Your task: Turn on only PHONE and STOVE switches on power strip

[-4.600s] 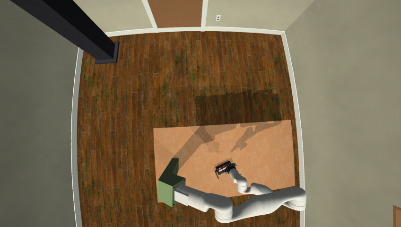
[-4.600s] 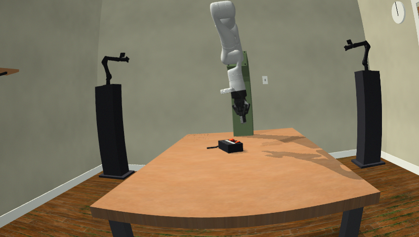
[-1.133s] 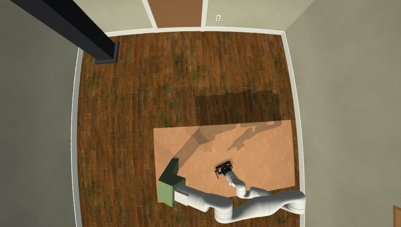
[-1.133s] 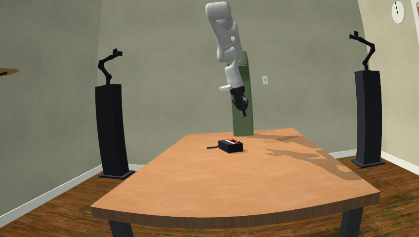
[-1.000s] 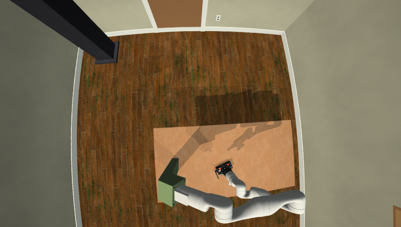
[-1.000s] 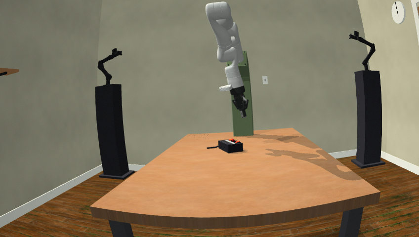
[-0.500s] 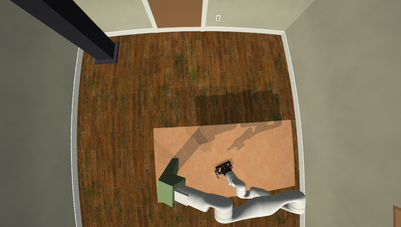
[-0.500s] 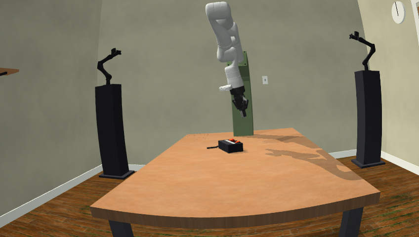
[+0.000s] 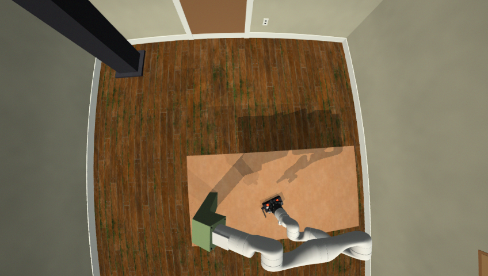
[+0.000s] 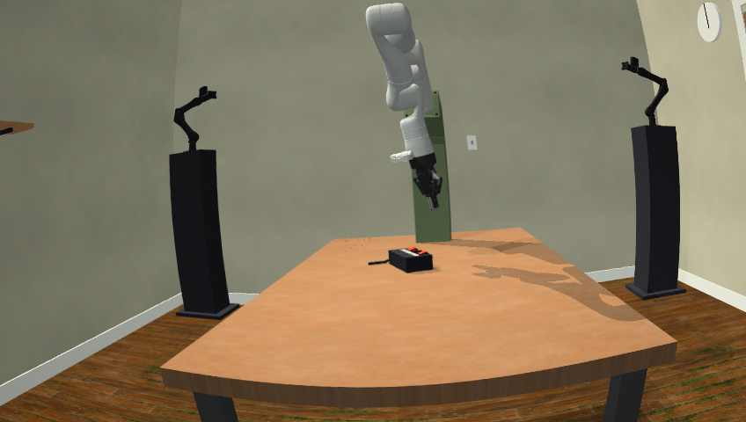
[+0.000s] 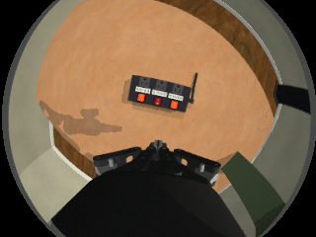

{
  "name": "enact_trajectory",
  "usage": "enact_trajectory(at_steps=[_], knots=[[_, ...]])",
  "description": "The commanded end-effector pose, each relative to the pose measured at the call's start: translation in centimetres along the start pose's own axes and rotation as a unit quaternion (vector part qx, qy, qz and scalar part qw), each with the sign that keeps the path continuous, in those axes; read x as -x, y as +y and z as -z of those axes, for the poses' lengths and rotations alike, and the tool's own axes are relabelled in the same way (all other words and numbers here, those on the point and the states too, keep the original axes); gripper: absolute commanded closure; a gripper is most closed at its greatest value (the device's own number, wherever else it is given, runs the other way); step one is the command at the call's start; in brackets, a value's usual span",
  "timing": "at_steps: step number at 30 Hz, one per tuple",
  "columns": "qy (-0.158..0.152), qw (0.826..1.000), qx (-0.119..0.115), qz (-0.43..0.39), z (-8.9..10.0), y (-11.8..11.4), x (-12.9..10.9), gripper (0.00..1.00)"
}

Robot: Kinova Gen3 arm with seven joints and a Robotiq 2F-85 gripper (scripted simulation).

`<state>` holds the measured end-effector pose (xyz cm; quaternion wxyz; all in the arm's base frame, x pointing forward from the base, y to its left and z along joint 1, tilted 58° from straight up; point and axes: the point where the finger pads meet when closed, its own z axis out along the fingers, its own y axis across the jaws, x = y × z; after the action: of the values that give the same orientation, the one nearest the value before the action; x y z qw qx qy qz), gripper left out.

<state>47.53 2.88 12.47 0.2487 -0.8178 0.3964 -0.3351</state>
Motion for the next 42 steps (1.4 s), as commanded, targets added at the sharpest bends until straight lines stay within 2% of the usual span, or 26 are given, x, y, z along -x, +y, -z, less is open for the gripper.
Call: enact_trajectory(at_steps=[1,21,22,29,30,38,39,42], knots=[[0.000,1.000,0.000,0.000,0.0,0.0,0.0,1.00],[0.000,1.000,-0.001,-0.001,-1.3,-0.2,-0.3,1.00],[-0.001,1.000,-0.001,-0.001,-2.2,-0.3,-0.6,1.00],[-0.001,1.000,-0.001,-0.001,-2.2,-0.3,-0.6,1.00],[-0.001,1.000,-0.001,-0.001,-3.4,-0.4,-0.8,1.00],[-0.001,1.000,-0.001,-0.001,-3.4,-0.4,-0.8,1.00],[-0.001,1.000,-0.001,-0.001,-4.8,-0.5,-1.2,1.00],[-0.001,1.000,-0.001,-0.001,-4.8,-0.5,-1.2,1.00]])
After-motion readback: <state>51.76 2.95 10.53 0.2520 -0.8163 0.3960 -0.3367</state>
